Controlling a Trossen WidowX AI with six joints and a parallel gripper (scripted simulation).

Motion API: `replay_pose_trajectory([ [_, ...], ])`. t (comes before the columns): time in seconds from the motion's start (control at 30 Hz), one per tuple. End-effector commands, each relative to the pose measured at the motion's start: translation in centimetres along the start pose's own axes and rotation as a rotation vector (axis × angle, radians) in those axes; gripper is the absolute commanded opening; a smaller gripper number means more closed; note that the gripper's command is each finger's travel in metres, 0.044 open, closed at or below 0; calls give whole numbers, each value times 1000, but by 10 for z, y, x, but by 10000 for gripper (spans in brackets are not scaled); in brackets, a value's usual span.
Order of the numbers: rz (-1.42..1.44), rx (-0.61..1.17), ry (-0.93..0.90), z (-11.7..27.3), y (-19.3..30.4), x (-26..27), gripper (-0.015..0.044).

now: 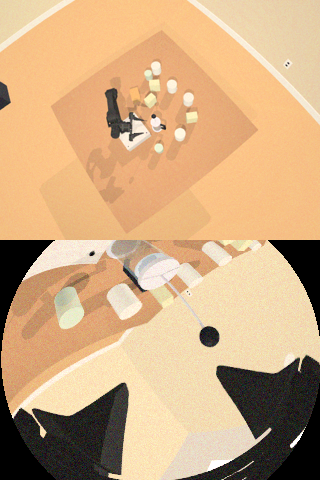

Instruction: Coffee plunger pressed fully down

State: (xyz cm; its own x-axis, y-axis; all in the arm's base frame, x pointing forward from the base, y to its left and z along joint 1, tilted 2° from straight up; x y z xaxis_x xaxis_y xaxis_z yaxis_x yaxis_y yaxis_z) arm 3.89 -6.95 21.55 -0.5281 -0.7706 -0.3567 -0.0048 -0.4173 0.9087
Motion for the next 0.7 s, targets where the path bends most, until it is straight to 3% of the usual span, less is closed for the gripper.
replay_pose_trajectory([
  [0.0,17,-3,5,0,1,0,426],
  [0.27,410,-121,25,-6,12,-6,440],
  [0.67,1682,-274,264,-19,42,-34,440],
])
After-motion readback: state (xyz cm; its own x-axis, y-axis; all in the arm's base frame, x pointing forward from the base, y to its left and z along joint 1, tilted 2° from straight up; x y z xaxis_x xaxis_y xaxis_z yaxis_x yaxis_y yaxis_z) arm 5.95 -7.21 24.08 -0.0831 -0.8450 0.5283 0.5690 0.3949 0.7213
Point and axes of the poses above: the point midway between the two fingers, 35 mm back from their tips, its own z axis back along the fingers, its own x axis across the jaws, y = z × x, the point moved 9 cm from there along z, back along the fingers, and after that the axes turned 3 degrees about z, right-handed, at the moved point
